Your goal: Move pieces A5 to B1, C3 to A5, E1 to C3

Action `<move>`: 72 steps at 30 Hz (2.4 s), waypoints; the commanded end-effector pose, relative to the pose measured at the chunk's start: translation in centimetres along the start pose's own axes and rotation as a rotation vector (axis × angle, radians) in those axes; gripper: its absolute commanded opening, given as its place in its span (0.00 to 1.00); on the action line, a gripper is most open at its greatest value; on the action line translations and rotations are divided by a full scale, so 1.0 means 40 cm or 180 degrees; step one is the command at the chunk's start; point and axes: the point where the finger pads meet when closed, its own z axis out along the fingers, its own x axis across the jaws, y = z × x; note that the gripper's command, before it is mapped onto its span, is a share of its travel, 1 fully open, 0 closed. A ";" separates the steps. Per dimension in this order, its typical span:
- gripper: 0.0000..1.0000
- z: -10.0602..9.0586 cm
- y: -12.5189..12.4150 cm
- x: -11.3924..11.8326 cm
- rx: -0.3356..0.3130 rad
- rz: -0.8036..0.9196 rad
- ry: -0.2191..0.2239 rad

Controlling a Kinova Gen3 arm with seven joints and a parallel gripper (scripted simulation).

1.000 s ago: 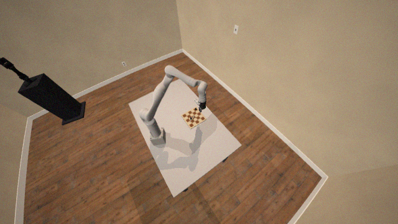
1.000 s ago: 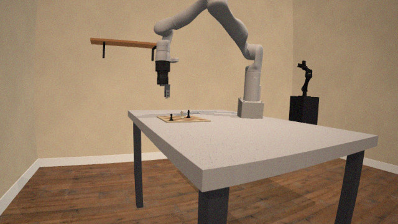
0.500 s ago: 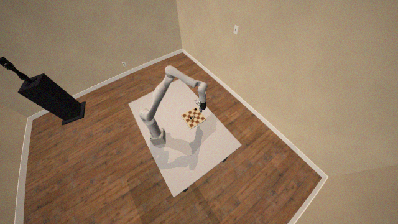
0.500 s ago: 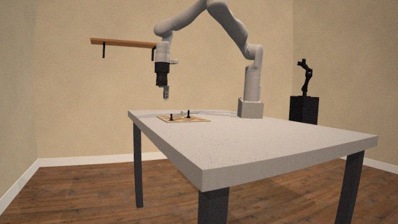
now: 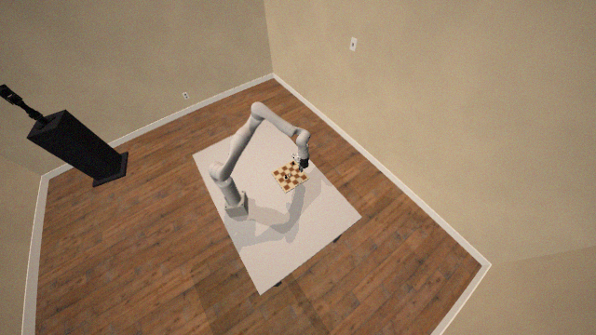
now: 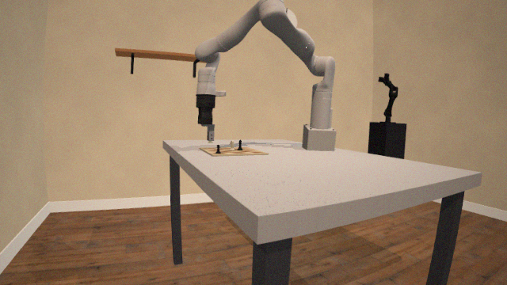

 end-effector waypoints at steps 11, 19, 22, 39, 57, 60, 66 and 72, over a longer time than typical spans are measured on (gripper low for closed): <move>0.00 0.056 -0.008 -0.009 0.0031 0.0009 -0.0018; 0.00 0.056 -0.008 -0.009 0.0031 0.0009 -0.0018; 0.00 0.056 -0.008 -0.009 0.0031 0.0009 -0.0018; 0.00 0.056 -0.008 -0.009 0.0031 0.0009 -0.0018; 0.00 0.059 -0.008 -0.009 0.0031 0.0009 -0.0018; 0.00 0.061 -0.008 -0.009 0.0031 0.0009 -0.0018; 0.00 0.064 -0.008 -0.009 0.0031 0.0009 -0.0018; 0.00 0.065 -0.008 -0.009 0.0031 0.0009 -0.0018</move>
